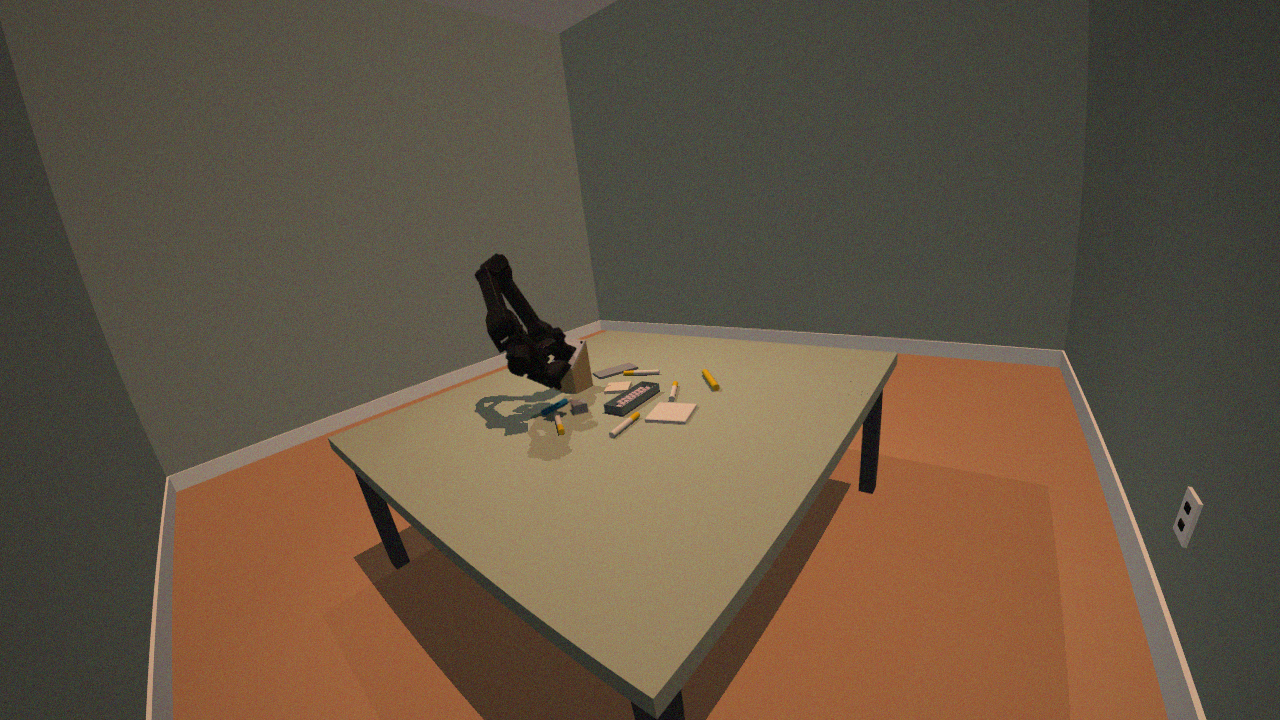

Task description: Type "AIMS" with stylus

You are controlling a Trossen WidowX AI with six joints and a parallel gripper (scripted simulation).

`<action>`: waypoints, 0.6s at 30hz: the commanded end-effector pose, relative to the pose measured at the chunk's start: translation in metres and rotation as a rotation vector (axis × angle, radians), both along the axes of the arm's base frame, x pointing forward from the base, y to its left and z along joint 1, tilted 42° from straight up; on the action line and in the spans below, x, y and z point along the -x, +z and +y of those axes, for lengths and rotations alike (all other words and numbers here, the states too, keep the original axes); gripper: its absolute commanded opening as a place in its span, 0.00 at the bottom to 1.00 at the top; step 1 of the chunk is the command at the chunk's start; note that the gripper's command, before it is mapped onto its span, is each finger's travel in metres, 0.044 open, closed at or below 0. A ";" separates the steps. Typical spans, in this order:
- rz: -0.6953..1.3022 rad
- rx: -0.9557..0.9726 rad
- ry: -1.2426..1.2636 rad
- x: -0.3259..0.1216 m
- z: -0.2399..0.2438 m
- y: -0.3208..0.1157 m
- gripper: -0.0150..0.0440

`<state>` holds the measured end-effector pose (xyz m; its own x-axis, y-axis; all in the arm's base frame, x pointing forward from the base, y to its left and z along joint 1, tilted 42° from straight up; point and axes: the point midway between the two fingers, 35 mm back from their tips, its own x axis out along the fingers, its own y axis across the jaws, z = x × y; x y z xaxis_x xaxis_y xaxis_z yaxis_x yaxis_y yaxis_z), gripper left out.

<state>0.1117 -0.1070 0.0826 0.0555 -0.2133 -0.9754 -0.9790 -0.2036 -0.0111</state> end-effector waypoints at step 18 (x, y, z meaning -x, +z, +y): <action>0.004 -0.007 0.004 -0.001 -0.010 -0.014 0.51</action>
<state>0.1132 -0.1164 0.0729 0.0561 -0.2148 -0.9750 -0.9789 -0.2041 -0.0113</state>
